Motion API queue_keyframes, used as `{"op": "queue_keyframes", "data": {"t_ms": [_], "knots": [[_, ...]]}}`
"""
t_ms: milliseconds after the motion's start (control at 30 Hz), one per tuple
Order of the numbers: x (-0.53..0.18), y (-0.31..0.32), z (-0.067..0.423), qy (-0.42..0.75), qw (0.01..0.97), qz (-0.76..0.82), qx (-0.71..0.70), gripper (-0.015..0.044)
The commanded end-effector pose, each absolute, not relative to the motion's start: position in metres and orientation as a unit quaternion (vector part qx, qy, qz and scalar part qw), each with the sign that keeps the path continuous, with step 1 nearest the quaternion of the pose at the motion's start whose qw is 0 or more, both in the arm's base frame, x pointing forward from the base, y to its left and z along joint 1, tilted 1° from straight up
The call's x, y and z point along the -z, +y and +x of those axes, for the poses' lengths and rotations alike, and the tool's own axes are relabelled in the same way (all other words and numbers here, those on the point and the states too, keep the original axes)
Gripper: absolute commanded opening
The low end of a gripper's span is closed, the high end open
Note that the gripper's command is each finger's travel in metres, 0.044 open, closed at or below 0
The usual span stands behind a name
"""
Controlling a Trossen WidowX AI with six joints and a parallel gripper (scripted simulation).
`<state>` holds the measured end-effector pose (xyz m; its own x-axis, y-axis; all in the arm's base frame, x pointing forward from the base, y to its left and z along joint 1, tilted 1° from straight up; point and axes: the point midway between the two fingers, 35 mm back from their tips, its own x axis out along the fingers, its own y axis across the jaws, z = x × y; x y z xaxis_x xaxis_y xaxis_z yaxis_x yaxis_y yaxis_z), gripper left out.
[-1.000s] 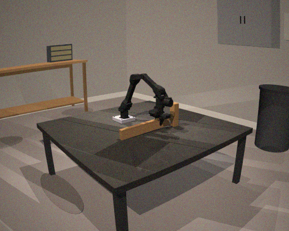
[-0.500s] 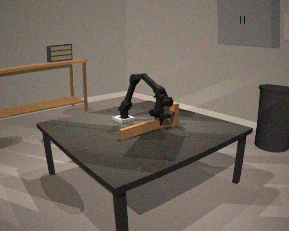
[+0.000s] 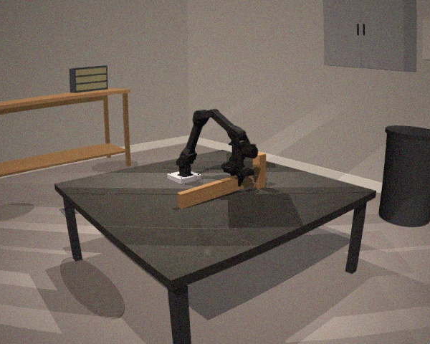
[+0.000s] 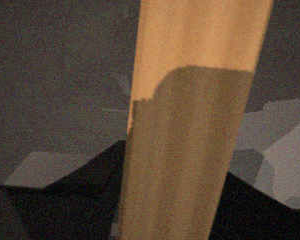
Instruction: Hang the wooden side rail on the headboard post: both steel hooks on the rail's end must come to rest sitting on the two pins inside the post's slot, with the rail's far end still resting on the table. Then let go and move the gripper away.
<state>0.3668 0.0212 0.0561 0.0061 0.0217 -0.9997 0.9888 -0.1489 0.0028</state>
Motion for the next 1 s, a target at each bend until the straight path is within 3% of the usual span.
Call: {"op": "queue_keyframes", "data": {"t_ms": [0, 967], "knots": [[-0.0617, 0.0214, 0.3703, 0.460, 0.462, 0.547, 0.525, 0.0000], [-0.0587, 0.0243, 0.3740, 0.460, 0.462, 0.547, 0.525, 0.0000]]}}
